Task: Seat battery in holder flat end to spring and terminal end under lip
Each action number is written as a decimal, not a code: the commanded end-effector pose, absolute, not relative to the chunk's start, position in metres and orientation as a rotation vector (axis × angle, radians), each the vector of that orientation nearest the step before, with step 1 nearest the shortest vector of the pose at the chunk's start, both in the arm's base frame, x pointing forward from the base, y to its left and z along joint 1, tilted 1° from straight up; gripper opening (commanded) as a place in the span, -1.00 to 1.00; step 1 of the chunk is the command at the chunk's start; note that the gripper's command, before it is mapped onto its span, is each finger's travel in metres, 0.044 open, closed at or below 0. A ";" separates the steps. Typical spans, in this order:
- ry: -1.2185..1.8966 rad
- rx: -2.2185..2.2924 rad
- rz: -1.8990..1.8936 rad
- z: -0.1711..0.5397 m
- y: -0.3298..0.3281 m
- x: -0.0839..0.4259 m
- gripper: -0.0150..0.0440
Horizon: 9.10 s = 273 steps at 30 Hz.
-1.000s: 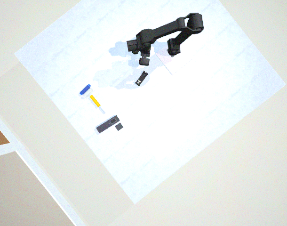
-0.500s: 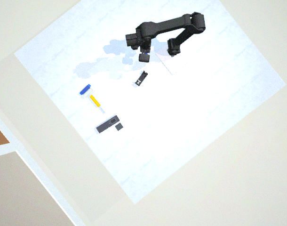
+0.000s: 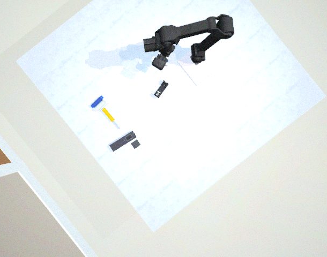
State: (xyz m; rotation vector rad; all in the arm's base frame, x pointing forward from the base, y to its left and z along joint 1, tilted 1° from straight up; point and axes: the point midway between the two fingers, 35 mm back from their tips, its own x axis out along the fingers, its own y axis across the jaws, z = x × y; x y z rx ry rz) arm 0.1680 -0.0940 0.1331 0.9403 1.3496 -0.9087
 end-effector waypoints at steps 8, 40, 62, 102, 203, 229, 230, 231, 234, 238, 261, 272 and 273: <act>0.743 1.761 -1.719 0.084 -0.105 0.155 0.34; 0.731 1.773 -1.731 0.058 -0.106 0.156 0.34; 0.731 1.773 -1.731 0.033 -0.105 0.156 -0.11; 0.566 1.952 -1.863 0.103 -0.051 0.236 -0.21; 0.247 1.510 -2.506 0.057 0.021 0.301 -0.21; 0.251 1.511 -2.509 0.057 0.023 0.311 -0.21; 0.251 1.512 -2.509 0.057 0.023 0.311 -0.21; 0.251 1.512 -2.509 0.057 0.023 0.311 -0.21; 0.252 1.515 -2.508 0.057 0.023 0.311 -0.21; 0.252 1.516 -2.508 0.057 0.023 0.311 -0.21; 0.271 1.621 -2.452 0.055 0.022 0.309 -0.21; 0.283 1.692 -2.410 0.053 0.022 0.307 -0.21; 0.284 1.699 -2.407 0.053 0.021 0.307 -0.21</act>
